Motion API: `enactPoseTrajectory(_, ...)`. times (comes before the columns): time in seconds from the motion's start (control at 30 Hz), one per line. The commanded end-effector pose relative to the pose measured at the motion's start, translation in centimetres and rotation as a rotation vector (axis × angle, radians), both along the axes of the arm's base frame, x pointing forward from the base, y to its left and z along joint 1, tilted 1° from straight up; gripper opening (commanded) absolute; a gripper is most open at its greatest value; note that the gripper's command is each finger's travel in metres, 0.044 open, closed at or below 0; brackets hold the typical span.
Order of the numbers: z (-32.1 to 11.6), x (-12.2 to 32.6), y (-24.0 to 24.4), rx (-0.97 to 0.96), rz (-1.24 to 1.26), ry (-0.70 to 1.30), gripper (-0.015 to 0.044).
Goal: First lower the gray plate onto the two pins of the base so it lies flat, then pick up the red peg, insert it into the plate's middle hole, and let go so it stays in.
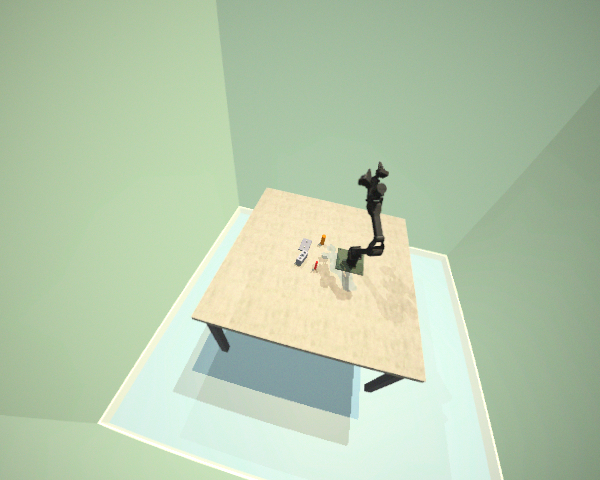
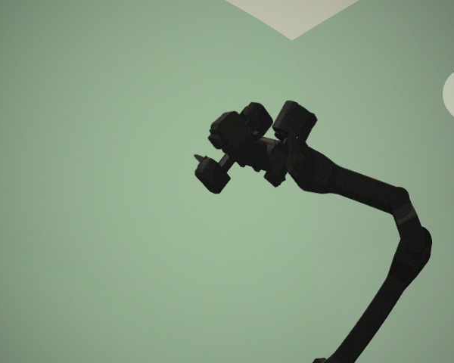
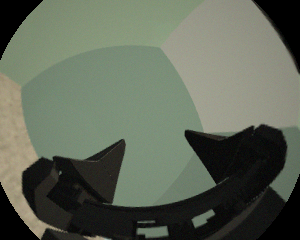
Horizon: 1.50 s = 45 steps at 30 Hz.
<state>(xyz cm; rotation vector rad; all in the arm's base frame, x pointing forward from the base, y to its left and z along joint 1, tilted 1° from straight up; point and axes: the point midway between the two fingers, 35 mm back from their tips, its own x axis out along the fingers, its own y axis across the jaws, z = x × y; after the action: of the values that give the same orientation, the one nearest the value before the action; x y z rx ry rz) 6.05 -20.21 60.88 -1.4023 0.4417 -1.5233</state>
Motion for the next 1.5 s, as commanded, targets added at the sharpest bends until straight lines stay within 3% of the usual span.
enactPoseTrajectory(0.0, -2.9, 5.8, -2.7, 0.163, 0.182, 0.073, 0.0440)
enactPoseTrajectory(0.23, -9.1, 15.3, -3.8, 0.421, 0.440, 0.217, 0.0440)
enactPoseTrajectory(0.5, -15.8, 23.4, -0.9, 0.620, 0.635, 0.435, 0.0440)
enactPoseTrajectory(0.83, -26.4, 31.5, 7.8, 0.949, 0.864, 0.801, 0.0440)
enactPoseTrajectory(1.1, -35.2, 32.7, 18.2, 1.194, 0.950, 1.209, 0.0440)
enactPoseTrajectory(1.37, -41.9, 28.7, 28.0, 1.359, 0.878, 1.688, 0.0440)
enactPoseTrajectory(1.47, -42.8, 27.7, 29.4, 1.380, 0.841, 1.772, 0.0440)
